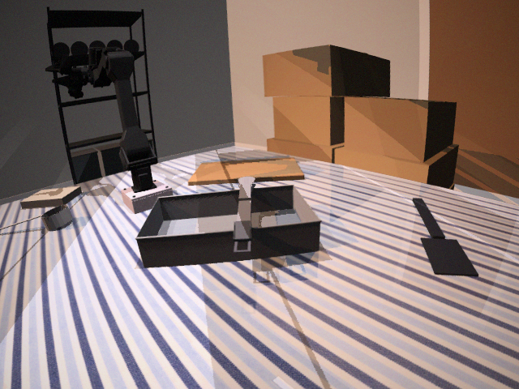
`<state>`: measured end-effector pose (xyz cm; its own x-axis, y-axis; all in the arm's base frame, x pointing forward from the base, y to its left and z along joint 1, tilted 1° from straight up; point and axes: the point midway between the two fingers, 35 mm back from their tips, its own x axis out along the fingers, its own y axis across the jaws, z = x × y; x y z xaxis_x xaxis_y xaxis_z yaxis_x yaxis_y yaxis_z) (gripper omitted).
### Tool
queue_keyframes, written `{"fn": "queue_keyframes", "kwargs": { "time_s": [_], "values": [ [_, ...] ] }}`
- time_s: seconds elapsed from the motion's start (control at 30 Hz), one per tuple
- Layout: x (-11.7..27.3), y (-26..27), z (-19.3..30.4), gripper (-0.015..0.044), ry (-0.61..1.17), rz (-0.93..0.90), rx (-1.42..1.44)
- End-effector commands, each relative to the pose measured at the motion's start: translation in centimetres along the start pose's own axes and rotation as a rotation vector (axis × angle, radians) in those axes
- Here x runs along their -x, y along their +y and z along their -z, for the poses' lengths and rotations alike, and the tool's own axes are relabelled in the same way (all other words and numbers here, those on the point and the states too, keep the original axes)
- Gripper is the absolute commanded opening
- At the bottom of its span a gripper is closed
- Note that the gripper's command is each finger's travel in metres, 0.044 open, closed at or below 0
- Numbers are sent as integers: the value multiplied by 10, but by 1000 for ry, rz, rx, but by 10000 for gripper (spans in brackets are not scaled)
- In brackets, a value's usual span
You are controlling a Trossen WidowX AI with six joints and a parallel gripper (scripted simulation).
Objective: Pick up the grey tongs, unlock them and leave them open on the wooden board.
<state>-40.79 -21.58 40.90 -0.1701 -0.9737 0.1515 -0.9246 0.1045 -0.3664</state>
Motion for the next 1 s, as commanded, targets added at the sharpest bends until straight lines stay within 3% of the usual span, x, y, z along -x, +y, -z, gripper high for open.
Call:
{"fn": "queue_keyframes", "kwargs": {
  "time_s": [0.0, 0.17, 0.57, 0.73, 0.97],
  "values": [
    [-2, -1, -1, 374, -2, 3, -10],
    [-34, -22, -18, 260, -35, 61, -126],
    [-145, -140, -116, 260, -303, 235, -700],
    [-162, -187, -143, 260, -386, 278, -801],
    [-184, -280, -212, 260, -647, 281, -1104]
  ]
}}
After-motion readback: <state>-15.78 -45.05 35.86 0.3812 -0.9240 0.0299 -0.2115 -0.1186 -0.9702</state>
